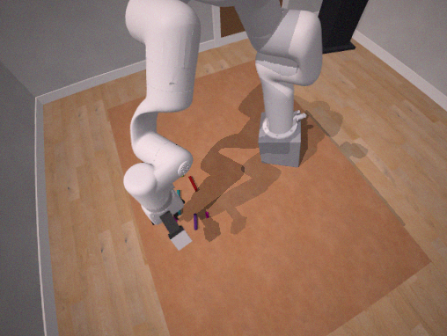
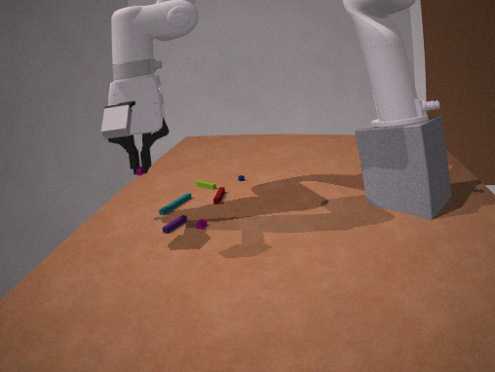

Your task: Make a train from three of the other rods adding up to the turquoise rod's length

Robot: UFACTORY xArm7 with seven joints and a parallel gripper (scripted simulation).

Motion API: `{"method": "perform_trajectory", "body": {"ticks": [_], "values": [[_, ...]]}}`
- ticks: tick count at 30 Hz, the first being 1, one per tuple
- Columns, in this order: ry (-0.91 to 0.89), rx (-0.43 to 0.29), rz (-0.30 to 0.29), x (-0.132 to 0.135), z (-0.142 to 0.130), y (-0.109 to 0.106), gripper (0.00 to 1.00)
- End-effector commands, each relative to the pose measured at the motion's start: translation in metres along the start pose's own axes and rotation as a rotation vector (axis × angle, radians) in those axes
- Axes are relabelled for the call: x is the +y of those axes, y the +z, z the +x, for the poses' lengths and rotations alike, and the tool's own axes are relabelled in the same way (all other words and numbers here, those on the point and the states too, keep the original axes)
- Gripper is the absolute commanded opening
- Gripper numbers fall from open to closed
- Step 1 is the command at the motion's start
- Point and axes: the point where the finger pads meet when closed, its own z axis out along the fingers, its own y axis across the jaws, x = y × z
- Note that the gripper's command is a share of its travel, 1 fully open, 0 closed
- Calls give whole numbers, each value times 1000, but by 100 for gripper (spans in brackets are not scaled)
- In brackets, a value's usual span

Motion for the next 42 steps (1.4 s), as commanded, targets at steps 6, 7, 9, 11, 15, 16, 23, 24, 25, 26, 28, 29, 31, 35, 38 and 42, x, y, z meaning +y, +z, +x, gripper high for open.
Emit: {"method": "perform_trajectory", "body": {"ticks": [6, 7, 9, 11, 15, 16, 23, 24, 25, 26, 28, 29, 31, 35, 38, 42], "values": [[-1, 1, -3, 1, 0, -4, 4], [-4, 1, -2, 0, -2, -4, 4], [-18, 3, 0, -2, -9, -4, 4], [-44, 6, 3, -7, -22, -3, 4], [-103, 13, 8, -21, -53, -2, 4], [-114, 14, 9, -23, -58, -1, 4], [-190, 21, 11, -44, -97, 0, 4], [-199, 22, 11, -47, -101, 0, 4], [-210, 23, 11, -51, -107, 0, 4], [-222, 23, 11, -55, -113, 0, 4], [-246, 24, 10, -62, -124, 0, 4], [-257, 25, 9, -66, -130, 0, 4], [-278, 25, 8, -74, -140, 0, 4], [-311, 24, 7, -87, -155, 0, 4], [-352, 22, 4, -103, -174, 0, 4], [-389, 18, 1, -120, -191, 0, 4]]}}
